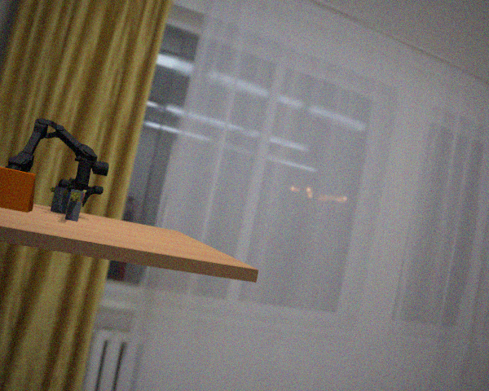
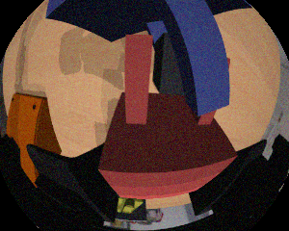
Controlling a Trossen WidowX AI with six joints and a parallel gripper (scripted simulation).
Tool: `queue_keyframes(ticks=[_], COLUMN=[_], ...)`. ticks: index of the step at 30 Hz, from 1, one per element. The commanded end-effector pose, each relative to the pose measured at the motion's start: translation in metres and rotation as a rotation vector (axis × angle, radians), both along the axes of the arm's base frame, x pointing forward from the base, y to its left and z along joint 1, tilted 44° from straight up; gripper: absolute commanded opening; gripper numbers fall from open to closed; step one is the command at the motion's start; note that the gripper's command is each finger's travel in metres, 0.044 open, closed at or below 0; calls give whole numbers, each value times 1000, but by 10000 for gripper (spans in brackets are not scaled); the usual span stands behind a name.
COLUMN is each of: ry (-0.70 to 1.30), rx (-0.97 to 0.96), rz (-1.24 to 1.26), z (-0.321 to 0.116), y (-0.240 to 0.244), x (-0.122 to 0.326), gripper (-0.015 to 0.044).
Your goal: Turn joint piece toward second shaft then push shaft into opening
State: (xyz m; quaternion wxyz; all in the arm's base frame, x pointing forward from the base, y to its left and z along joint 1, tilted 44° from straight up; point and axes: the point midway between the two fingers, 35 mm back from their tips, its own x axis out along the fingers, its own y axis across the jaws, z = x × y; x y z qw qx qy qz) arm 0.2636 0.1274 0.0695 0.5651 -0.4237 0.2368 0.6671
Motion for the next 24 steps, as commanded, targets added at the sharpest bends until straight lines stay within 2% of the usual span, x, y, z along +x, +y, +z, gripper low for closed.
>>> queue_keyframes(ticks=[1, 24], ry=[6, 1], rx=[-7, -8], rz=[-9, -6], z=[0, 0], y=[0, -1], x=[-1, 0], gripper=[0, 0])
